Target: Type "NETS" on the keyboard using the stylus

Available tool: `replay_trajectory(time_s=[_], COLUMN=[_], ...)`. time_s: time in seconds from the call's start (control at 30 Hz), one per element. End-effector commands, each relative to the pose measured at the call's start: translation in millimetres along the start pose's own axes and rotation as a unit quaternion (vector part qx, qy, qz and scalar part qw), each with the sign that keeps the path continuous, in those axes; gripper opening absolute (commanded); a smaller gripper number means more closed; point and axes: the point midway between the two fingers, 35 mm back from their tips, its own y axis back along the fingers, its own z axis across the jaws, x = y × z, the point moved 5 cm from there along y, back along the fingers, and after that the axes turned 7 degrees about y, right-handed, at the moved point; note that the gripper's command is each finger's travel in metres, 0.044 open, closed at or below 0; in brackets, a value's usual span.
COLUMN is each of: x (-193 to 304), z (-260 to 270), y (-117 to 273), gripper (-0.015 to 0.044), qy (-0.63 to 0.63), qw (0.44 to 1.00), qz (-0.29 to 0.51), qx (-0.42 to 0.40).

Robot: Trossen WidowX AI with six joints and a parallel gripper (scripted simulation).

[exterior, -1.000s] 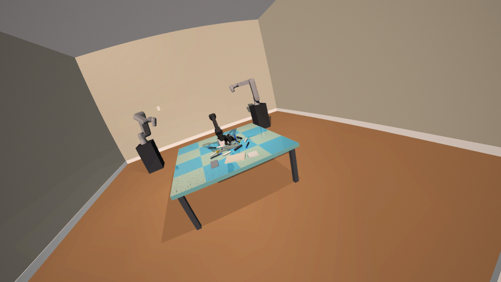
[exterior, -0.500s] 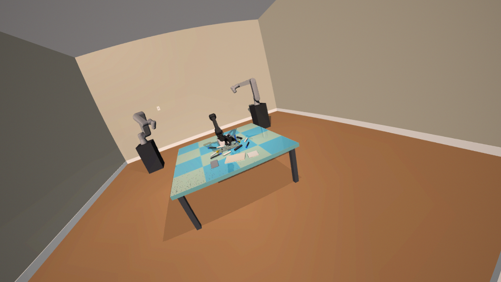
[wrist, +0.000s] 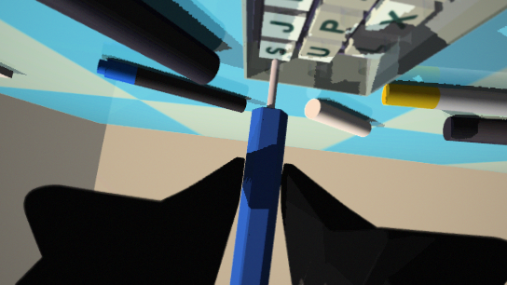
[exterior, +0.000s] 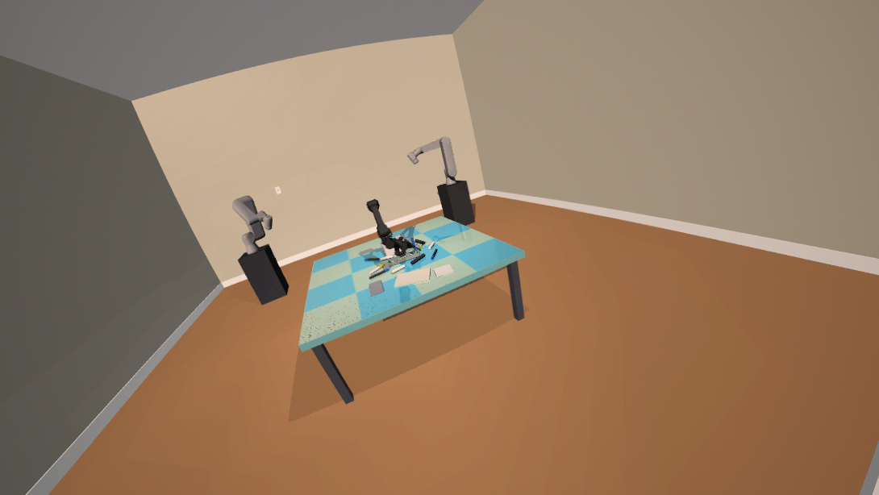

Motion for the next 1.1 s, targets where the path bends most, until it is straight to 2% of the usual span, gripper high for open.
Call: replay_trajectory(time_s=[0.0, 0.87, 1.07], x=[-2, -6, 10], z=[-1, -2, 1], y=[-2, -4, 6], gripper=[0.0081, 0.0081, 0.0081], qy=[-0.003, -0.003, -0.003], qw=[1.000, 1.000, 1.000], qz=[0.002, 0.002, 0.002], qx=[0.001, 0.001, 0.001])
